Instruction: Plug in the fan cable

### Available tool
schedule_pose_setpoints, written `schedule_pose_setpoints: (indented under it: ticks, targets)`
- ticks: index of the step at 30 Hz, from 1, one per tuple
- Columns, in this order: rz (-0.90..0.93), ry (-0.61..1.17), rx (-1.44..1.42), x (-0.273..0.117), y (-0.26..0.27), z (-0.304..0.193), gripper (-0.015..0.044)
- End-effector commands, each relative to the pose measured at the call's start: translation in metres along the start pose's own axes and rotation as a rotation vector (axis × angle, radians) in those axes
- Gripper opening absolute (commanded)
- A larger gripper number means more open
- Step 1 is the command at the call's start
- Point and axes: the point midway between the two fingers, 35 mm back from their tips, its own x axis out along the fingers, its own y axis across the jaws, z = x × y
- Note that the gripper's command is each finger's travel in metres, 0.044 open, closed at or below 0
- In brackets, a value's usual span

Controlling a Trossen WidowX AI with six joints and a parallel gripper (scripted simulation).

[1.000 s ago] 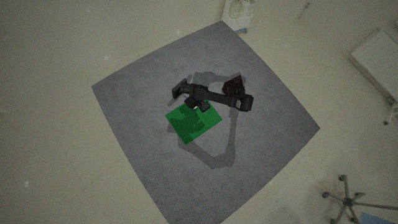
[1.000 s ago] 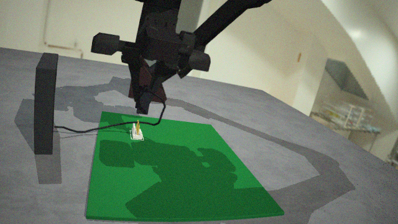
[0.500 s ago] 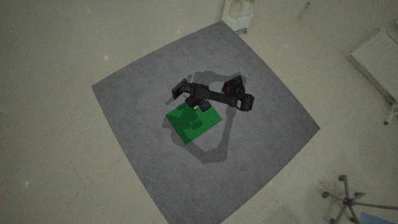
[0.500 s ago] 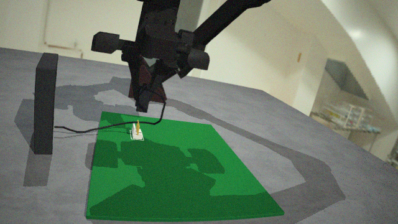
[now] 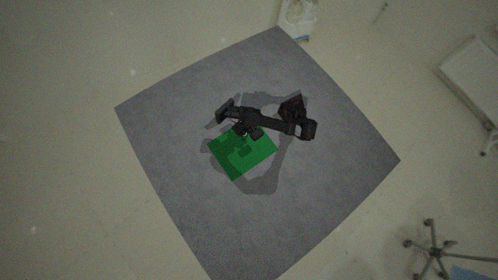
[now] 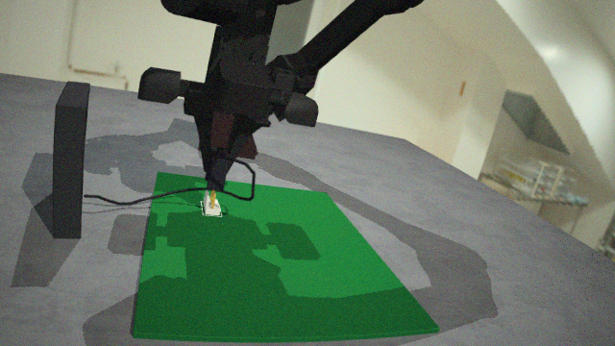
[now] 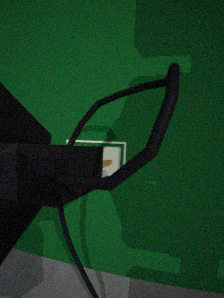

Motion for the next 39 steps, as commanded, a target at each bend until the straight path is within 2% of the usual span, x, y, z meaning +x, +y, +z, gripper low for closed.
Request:
schedule_pose_setpoints:
  ticks: [1, 39]
  targets:
    - [0.003, -0.001, 0.004, 0.0016, 0.0005, 0.0001, 0.0000]
    - [0.004, -0.001, 0.010, 0.0068, 0.0014, 0.0011, 0.0000]
